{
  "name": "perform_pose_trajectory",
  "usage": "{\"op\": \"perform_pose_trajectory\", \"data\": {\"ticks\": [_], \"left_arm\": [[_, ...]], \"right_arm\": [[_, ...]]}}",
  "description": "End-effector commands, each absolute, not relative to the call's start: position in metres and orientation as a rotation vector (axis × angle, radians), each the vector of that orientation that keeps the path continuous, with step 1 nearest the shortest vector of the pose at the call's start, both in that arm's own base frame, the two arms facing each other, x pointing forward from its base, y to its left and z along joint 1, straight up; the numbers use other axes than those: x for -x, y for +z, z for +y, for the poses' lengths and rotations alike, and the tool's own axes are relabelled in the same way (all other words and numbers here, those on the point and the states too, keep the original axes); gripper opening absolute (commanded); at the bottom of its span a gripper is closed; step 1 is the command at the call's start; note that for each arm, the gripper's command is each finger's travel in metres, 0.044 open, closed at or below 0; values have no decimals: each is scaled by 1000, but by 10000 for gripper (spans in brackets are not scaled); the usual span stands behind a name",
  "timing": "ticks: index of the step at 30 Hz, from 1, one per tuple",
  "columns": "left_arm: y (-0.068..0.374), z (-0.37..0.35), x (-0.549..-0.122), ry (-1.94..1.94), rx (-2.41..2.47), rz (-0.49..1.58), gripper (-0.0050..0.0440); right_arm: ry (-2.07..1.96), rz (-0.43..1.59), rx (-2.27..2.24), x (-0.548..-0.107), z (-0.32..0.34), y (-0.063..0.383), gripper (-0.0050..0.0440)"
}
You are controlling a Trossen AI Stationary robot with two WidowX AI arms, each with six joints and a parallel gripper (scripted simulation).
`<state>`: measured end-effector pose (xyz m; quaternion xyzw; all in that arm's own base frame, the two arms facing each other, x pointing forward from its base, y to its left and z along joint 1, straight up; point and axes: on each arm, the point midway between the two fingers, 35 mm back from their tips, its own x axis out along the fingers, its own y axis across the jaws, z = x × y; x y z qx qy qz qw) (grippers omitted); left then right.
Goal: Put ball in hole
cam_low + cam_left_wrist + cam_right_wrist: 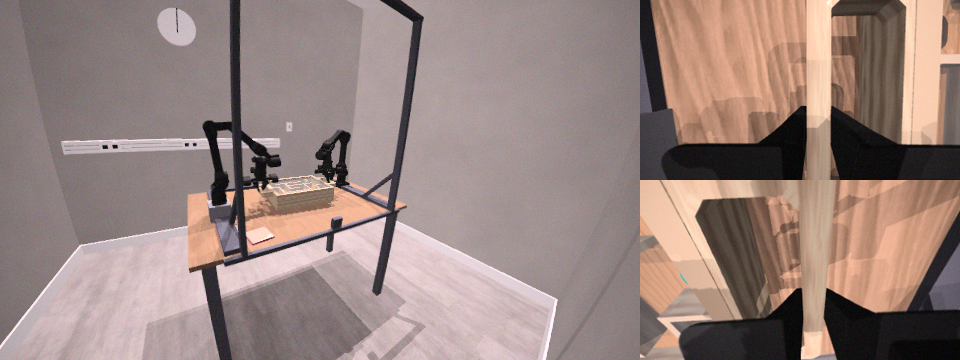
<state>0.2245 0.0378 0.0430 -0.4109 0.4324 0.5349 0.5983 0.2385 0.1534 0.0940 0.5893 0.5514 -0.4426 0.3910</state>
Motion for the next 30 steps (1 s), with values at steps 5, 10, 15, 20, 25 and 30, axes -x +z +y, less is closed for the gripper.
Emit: {"op": "perform_pose_trajectory", "data": {"ticks": [5, 10, 15, 20, 25, 30], "left_arm": [[62, 40, -237, 1251, 939, 970, -50], [72, 41, -239, 1276, 924, 989, -50], [72, 41, -236, 1268, 919, 1005, -50], [60, 40, -230, 1247, 946, 1002, -50], [52, 40, -228, 1228, 964, 957, -50], [43, 40, -226, 1210, 978, 920, -50]], "right_arm": [[-1065, 1380, -1517, -234, 158, 98, -50], [-1029, 1357, -1533, -231, 159, 91, -50], [-1007, 1353, -1550, -235, 159, 94, -50], [-1047, 1390, -1536, -239, 159, 99, -50], [-1075, 1419, -1516, -241, 161, 108, -50], [-1119, 1436, -1501, -245, 159, 117, -50]]}}
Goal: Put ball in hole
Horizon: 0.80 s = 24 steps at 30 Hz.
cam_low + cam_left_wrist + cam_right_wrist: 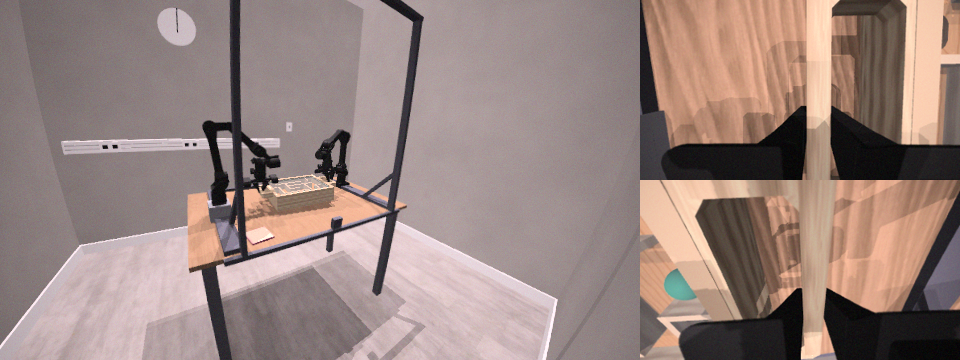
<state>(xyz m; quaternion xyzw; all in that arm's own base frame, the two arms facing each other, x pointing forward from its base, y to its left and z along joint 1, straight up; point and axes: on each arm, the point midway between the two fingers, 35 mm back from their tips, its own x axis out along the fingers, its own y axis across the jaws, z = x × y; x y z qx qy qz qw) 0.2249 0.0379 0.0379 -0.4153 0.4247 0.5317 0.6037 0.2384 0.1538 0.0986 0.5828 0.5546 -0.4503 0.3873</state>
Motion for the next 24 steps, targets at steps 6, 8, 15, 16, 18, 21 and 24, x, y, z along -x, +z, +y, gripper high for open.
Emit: {"op": "perform_pose_trajectory", "data": {"ticks": [6, 8, 15, 16, 18, 21, 24], "left_arm": [[54, 40, -234, 1214, 974, 920, -50], [58, 42, -236, 1236, 949, 967, -50], [70, 39, -239, 1271, 922, 1001, -50], [72, 39, -240, 1275, 918, 1005, -50], [76, 40, -240, 1284, 913, 1015, -50], [76, 41, -238, 1285, 915, 1010, -50], [67, 42, -231, 1271, 915, 1011, -50]], "right_arm": [[-1099, 1420, -1505, -237, 159, 110, -50], [-1071, 1404, -1521, -233, 158, 102, -50], [-1025, 1355, -1536, -231, 158, 91, -50], [-1020, 1350, -1537, -231, 158, 89, -50], [-1005, 1342, -1545, -230, 159, 86, -50], [-996, 1343, -1550, -233, 160, 90, -50], [-1003, 1356, -1553, -237, 160, 99, -50]]}}
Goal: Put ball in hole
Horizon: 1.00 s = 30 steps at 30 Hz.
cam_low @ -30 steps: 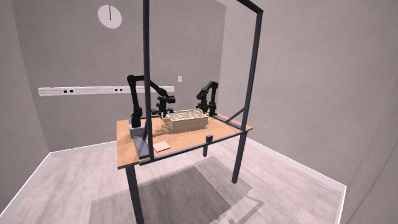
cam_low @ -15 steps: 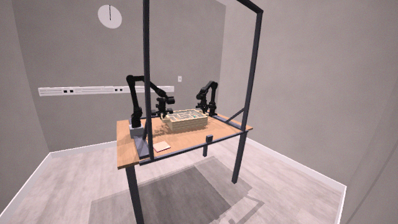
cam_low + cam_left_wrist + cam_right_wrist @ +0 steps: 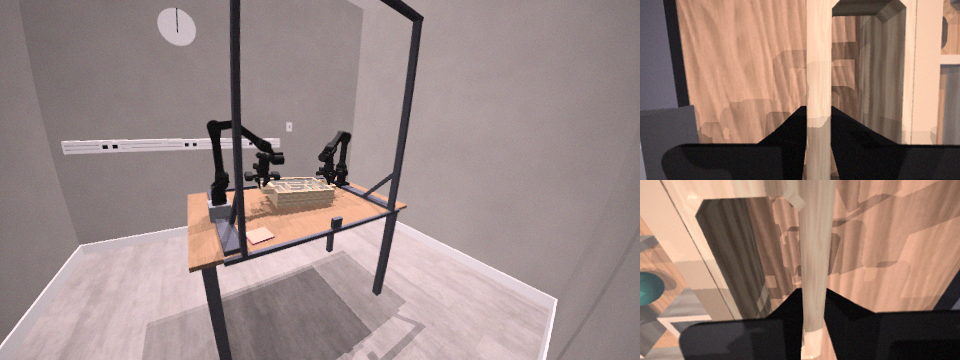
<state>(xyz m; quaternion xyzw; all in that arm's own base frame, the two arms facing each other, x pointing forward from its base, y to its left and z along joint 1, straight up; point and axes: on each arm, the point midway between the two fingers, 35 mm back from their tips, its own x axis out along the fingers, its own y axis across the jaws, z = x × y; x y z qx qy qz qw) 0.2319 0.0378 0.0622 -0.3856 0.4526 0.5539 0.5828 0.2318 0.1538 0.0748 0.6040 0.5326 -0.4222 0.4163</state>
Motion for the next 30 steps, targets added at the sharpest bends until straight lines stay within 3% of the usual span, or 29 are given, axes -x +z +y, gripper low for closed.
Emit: {"op": "perform_pose_trajectory", "data": {"ticks": [1, 18, 30], "left_arm": [[64, 39, -231, 1276, 910, 981, -50], [45, 40, -227, 1205, 981, 950, -50], [61, 38, -236, 1263, 918, 934, -50]], "right_arm": [[-1048, 1357, -1518, -237, 162, 95, -50], [-1086, 1428, -1521, -243, 159, 119, -50], [-1091, 1357, -1488, -233, 161, 98, -50]]}}
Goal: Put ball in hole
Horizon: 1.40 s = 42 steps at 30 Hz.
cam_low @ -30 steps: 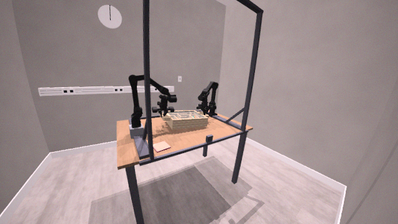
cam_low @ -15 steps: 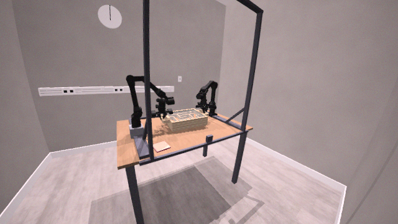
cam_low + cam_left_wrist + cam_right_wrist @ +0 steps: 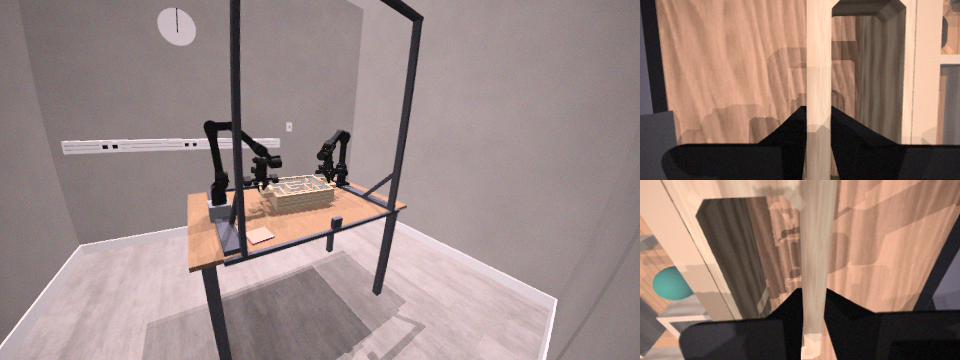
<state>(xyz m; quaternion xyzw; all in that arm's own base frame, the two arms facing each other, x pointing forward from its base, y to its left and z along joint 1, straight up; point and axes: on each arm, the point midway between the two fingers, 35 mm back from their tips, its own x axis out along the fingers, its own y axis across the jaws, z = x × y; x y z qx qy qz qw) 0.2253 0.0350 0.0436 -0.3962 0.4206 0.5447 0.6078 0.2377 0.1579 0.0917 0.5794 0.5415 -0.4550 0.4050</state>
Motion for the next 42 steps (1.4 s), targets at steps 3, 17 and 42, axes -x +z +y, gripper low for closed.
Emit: {"op": "perform_pose_trajectory", "data": {"ticks": [3, 17, 42], "left_arm": [[58, 39, -234, 1259, 927, 929, -50], [62, 41, -230, 1254, 935, 1004, -50], [71, 41, -239, 1271, 927, 1001, -50]], "right_arm": [[-1086, 1366, -1494, -236, 162, 104, -50], [-1020, 1373, -1547, -239, 159, 103, -50], [-1021, 1359, -1540, -232, 159, 92, -50]]}}
